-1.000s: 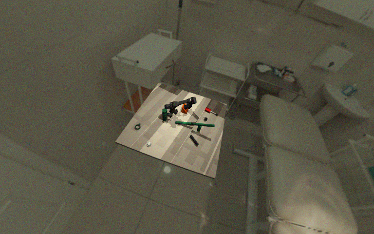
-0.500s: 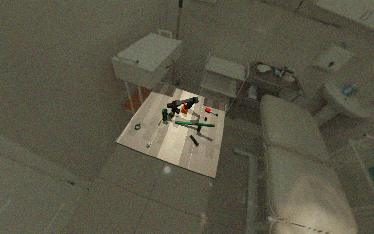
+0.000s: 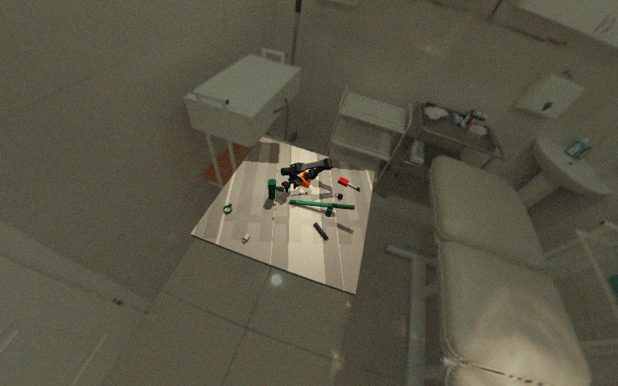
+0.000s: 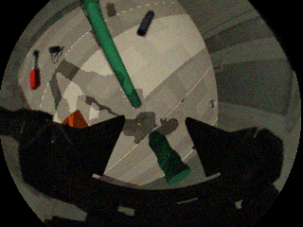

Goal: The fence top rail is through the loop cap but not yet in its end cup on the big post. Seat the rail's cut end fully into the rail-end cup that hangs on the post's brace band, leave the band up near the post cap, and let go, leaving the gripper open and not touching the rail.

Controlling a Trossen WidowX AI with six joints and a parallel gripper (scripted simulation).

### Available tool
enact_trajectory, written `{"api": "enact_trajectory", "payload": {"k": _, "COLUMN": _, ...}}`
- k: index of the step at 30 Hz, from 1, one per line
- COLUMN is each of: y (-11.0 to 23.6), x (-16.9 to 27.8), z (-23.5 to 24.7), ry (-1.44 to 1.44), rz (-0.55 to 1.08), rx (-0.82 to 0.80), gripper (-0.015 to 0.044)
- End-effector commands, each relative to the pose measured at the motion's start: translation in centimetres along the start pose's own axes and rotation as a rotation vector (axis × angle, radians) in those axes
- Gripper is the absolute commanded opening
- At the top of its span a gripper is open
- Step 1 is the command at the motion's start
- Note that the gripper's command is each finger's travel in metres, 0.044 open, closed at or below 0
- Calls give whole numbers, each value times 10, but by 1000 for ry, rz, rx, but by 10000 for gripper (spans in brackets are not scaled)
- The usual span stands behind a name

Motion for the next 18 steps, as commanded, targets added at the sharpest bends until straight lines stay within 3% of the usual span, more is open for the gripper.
{"api": "enact_trajectory", "payload": {"k": 1, "y": 37, "x": -43, "z": 8, "ry": -523, "rz": -66, "rx": 82, "gripper": 440}}
{"api": "enact_trajectory", "payload": {"k": 8, "y": 64, "x": -82, "z": 22, "ry": -1011, "rz": -162, "rx": 113, "gripper": 440}}
{"api": "enact_trajectory", "payload": {"k": 18, "y": 65, "x": -83, "z": 22, "ry": -1026, "rz": -165, "rx": 114, "gripper": 440}}
Point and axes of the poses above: the point midway between the two fingers, 35 mm back from their tips, its own y axis back along the fingers, its own z axis across the jaws, x = y × z, the point moved 2 cm from there along y, back along the fingers, and after that the axes turned 10 degrees about y, right-handed, at the moved point
